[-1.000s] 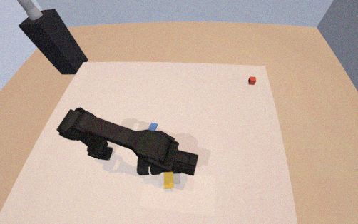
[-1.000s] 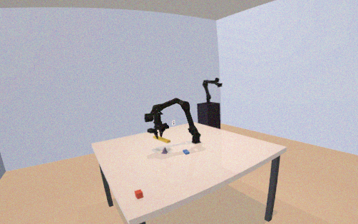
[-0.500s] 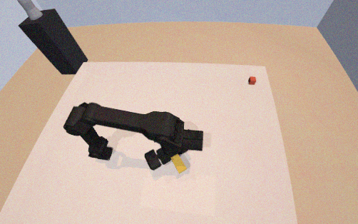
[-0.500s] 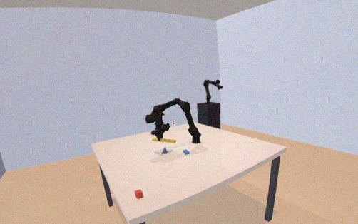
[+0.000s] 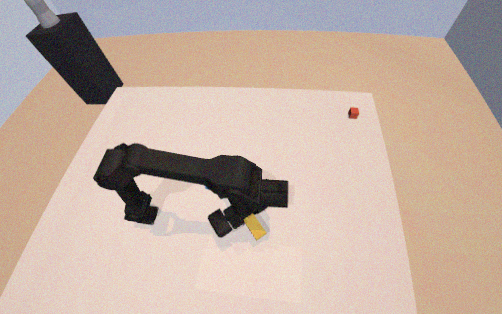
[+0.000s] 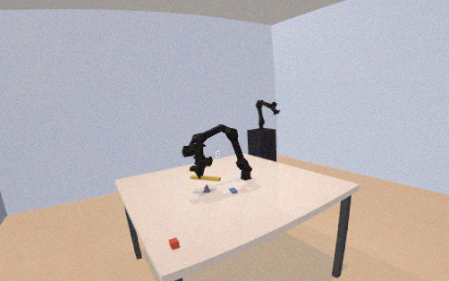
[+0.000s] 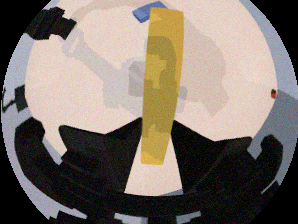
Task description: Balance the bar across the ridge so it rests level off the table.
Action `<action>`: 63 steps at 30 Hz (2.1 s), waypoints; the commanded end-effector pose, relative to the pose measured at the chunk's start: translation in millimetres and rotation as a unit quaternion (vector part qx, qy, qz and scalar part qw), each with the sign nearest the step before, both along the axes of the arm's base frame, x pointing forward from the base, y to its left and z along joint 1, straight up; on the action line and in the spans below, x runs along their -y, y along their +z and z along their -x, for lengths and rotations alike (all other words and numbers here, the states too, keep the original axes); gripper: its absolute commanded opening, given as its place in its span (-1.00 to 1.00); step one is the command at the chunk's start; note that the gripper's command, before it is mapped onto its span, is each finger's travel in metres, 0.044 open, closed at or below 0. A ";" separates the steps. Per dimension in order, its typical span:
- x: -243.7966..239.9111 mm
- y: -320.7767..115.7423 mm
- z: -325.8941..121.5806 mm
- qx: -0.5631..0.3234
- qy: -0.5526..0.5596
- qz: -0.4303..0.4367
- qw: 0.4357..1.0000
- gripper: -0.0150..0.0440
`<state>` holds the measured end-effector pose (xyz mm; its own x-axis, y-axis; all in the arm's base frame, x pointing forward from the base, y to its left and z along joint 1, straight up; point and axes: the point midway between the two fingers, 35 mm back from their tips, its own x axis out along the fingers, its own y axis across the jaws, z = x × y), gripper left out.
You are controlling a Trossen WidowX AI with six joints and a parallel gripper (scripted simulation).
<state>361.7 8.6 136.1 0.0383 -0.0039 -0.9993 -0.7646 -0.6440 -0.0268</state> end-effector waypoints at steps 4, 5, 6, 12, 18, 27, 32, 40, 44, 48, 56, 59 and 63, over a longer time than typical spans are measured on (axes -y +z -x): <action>-1.9 -13.6 -0.6 -0.004 0.003 -0.002 1.000 -0.49; -2.0 -15.2 -0.7 -0.004 0.003 -0.002 1.000 -0.49; -2.1 -16.8 -0.9 -0.004 0.003 -0.002 1.000 -0.49; -2.4 -26.6 -1.3 -0.004 0.003 -0.002 1.000 -0.49; -2.8 -33.7 -1.6 -0.004 0.003 -0.002 1.000 -0.49; -2.8 -32.6 -1.4 -0.004 0.003 -0.002 1.000 -0.49; -2.8 -32.9 -1.6 -0.004 0.003 -0.002 1.000 -0.49; -2.8 -33.5 -1.6 -0.004 0.003 -0.002 1.000 -0.49; -2.8 -33.9 -1.6 -0.004 0.003 -0.002 1.000 -0.49; -2.9 -34.2 -1.6 -0.004 0.003 -0.002 1.000 -0.49; -2.9 -34.9 -1.6 -0.004 0.003 -0.002 1.000 -0.49; -2.9 -35.0 -1.6 -0.004 0.003 -0.002 1.000 -0.49; -2.9 -35.4 -1.6 -0.004 0.003 -0.002 1.000 -0.49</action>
<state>363.2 10.5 101.6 0.0313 -0.0039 -0.9995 -0.7614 -0.6479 -0.0213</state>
